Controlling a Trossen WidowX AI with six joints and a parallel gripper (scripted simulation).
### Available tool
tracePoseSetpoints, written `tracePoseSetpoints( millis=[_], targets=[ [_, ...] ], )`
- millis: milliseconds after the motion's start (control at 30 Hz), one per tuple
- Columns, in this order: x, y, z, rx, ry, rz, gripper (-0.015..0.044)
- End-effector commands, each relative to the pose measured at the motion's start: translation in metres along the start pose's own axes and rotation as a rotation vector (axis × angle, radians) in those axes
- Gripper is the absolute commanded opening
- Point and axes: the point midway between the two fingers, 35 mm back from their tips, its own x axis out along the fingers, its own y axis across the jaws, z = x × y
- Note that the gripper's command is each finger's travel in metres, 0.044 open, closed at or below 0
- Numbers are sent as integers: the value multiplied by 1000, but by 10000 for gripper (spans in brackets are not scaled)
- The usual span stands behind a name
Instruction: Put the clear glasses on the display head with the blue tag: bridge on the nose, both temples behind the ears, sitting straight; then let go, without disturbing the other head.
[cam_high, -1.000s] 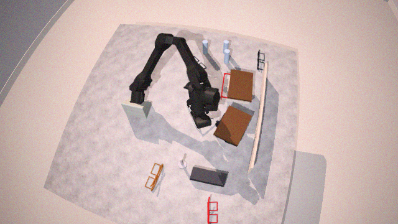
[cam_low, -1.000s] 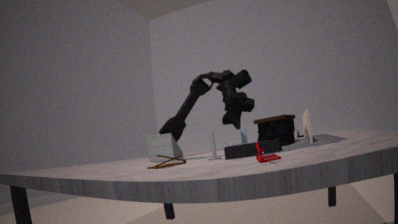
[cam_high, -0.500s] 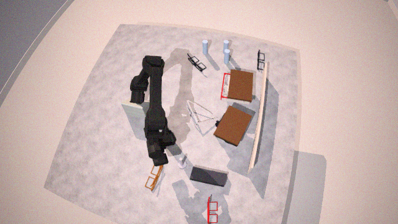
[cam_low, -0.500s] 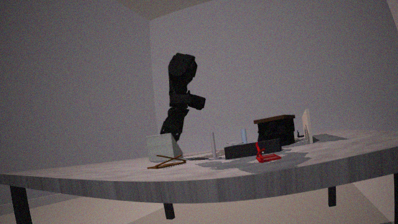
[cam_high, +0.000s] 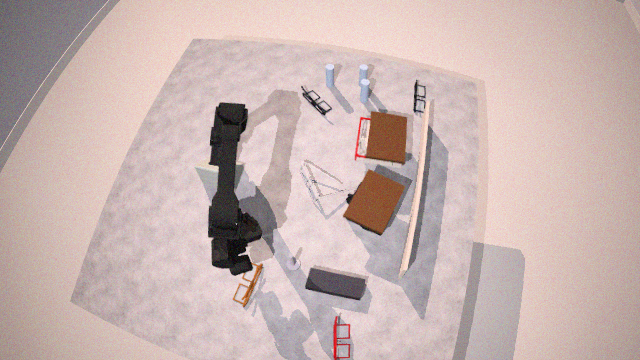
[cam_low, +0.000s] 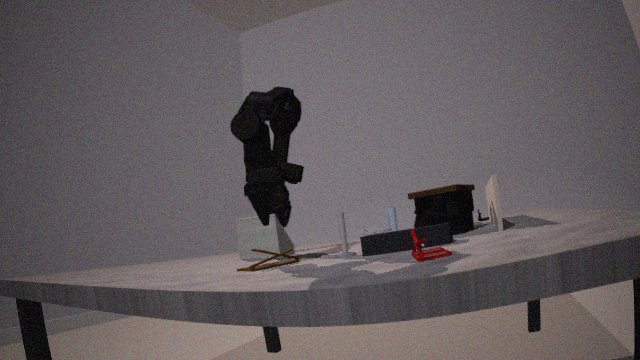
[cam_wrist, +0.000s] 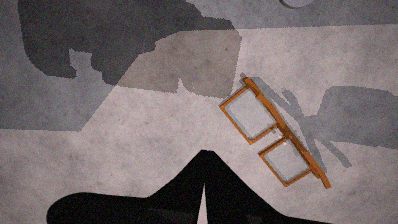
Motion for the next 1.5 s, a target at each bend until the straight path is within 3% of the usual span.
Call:
tracePoseSetpoints(
  millis=[0,1033,1467],
  targets=[
    [7,0,-1,-3,0,7,0],
    [58,1,-1,-4,-2,7,0],
    [58,-2,-1,-4,-2,7,0]
  ],
)
